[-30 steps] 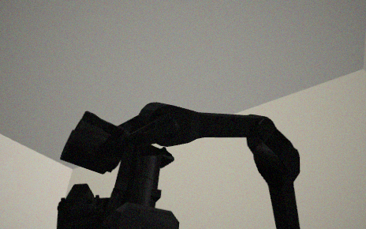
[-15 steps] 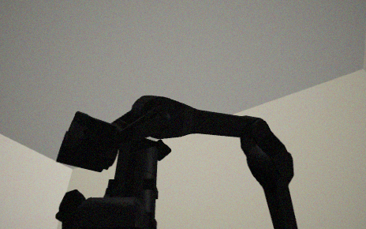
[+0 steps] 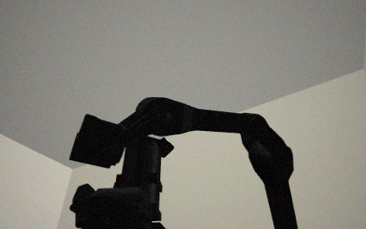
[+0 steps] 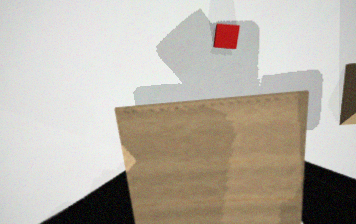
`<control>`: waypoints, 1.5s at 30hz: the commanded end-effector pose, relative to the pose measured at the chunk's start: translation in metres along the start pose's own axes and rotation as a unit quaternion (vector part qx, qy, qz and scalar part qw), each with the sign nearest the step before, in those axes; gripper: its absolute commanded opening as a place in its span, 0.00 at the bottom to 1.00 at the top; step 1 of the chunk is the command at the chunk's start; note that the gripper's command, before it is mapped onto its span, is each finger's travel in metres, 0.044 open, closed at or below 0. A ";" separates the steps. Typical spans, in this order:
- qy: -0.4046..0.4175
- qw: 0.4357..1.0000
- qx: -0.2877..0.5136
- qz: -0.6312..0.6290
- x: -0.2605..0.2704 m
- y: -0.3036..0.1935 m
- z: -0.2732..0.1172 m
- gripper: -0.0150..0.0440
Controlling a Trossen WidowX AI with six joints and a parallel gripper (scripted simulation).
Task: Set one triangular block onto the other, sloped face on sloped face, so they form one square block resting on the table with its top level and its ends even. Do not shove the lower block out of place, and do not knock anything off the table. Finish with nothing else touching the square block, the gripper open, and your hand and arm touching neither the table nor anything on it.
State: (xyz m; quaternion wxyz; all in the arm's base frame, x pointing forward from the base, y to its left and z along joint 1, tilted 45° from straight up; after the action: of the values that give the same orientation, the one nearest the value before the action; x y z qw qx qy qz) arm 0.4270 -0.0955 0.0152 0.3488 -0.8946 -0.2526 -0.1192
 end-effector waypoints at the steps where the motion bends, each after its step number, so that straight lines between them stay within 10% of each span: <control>1: -0.004 1.000 -0.002 0.001 -0.020 -0.002 -0.008 0.25; 45: -0.006 1.000 0.005 0.004 -0.171 -0.078 -0.039 0.25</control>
State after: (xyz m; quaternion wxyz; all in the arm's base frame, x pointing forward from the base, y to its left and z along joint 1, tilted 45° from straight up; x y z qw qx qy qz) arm 0.2470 -0.1379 0.0214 0.3520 -0.8956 -0.2477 -0.1121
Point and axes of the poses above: the point midway between the two fingers, 35 mm back from their tips, its own z axis out along the fingers, its own x axis across the jaws, y = z × x, the point moved 2 cm from there along -z, back along the fingers, and after that the axes turned 6 degrees about -z, right-handed, at the moved point
